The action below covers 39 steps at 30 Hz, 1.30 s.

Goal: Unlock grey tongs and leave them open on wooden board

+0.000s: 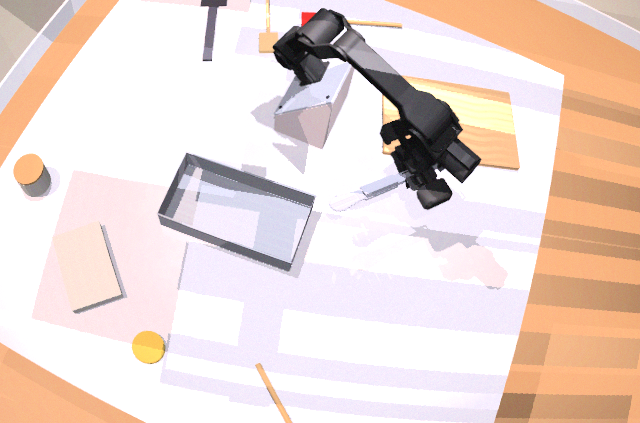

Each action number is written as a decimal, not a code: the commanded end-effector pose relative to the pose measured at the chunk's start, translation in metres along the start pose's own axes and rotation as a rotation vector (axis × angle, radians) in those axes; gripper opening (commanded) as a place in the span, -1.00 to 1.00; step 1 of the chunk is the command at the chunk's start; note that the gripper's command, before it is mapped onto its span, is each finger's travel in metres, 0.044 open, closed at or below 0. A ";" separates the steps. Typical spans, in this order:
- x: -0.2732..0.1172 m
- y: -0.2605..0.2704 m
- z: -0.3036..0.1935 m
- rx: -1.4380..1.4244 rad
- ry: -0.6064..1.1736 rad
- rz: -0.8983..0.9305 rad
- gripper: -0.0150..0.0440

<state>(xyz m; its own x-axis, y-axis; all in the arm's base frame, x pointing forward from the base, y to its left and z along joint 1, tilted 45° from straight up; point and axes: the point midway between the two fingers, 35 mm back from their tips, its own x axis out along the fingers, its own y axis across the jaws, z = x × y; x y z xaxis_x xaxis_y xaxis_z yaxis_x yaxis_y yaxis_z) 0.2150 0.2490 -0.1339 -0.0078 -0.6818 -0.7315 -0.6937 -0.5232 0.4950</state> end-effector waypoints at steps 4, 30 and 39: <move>-0.014 0.012 0.055 0.070 -0.014 -0.021 -1.00; -0.018 0.105 0.221 0.349 -0.032 -0.007 -1.00; -0.006 0.149 0.266 0.447 -0.016 0.010 -1.00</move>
<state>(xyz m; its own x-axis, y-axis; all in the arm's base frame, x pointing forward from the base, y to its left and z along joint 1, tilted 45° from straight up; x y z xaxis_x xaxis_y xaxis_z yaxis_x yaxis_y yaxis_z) -0.0538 0.3141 -0.1789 -0.0213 -0.6707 -0.7414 -0.9212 -0.2750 0.2753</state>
